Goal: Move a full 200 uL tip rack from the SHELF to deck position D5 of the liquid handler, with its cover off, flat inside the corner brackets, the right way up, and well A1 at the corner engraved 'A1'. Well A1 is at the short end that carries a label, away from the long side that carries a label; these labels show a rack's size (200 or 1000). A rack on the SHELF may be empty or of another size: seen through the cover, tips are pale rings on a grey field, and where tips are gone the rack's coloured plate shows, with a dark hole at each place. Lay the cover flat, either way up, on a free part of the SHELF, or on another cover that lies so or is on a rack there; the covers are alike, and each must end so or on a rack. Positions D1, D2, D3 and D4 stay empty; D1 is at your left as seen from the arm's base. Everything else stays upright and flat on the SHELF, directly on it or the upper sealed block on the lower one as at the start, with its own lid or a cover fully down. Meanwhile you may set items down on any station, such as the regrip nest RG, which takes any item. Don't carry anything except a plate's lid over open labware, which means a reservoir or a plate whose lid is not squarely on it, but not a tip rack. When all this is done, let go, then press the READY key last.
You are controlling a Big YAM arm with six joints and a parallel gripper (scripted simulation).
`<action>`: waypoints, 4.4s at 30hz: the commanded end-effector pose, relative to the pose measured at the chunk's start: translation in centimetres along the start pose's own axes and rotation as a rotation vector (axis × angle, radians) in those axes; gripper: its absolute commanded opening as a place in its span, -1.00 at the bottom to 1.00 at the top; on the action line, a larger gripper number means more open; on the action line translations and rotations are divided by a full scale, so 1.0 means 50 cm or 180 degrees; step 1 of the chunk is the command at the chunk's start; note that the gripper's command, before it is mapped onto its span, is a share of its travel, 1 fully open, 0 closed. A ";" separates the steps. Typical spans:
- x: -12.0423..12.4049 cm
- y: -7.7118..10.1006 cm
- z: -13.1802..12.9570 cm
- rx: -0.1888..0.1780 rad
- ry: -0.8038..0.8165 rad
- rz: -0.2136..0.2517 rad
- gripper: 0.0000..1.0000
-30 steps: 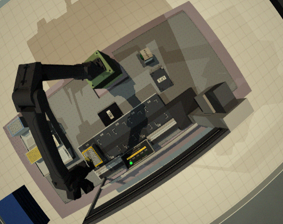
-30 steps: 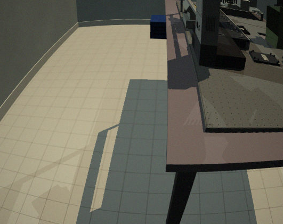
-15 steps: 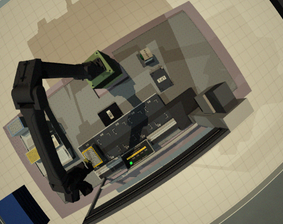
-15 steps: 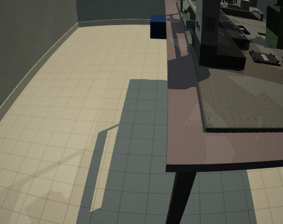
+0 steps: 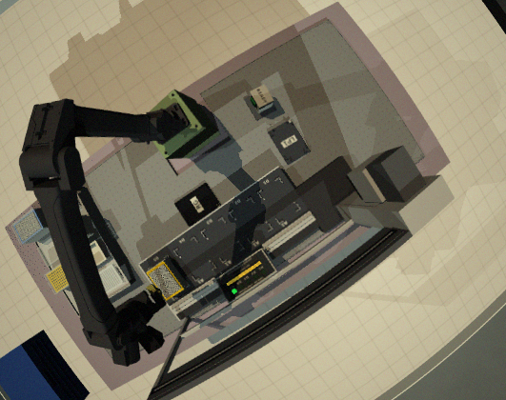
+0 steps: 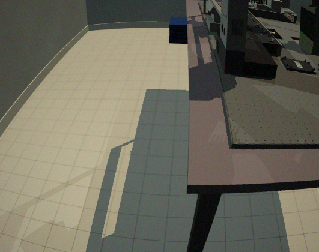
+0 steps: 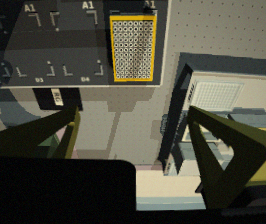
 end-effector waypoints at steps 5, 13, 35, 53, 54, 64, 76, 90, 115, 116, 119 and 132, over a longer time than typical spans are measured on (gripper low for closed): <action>0.045 0.032 -0.024 0.0080 0.0296 -0.0134 -1.00; 0.124 0.027 -0.033 0.0089 0.0807 -0.0120 -1.00; 0.193 0.023 -0.042 0.0105 0.1760 -0.0095 -1.00; 0.306 0.020 -0.063 0.0136 0.2840 -0.0075 -1.00; 0.302 0.019 -0.061 0.0131 0.2920 -0.0074 -1.00; 0.324 0.016 -0.026 0.0117 0.3366 -0.0047 -1.00; 0.344 0.013 0.076 0.0075 0.4008 -0.0024 -1.00; 0.365 0.009 0.196 0.0044 0.4754 -0.0014 -1.00; 0.399 0.004 0.423 0.0021 0.4686 -0.0016 -1.00; 0.401 0.003 0.433 0.0014 0.4689 -0.0008 -1.00; 0.372 0.030 0.438 0.0097 0.4660 -0.0112 -1.00; 0.408 0.003 0.576 0.0013 0.4684 -0.0036 -1.00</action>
Point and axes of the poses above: the point where the finger pads meet when closed, its own y axis back along the fingers, its own z axis across the jaws, x = y × z, the point moved 1 cm from there along y, back along the fingers, and after that the axes turned 9 degrees about -y, right-handed, at the moved point
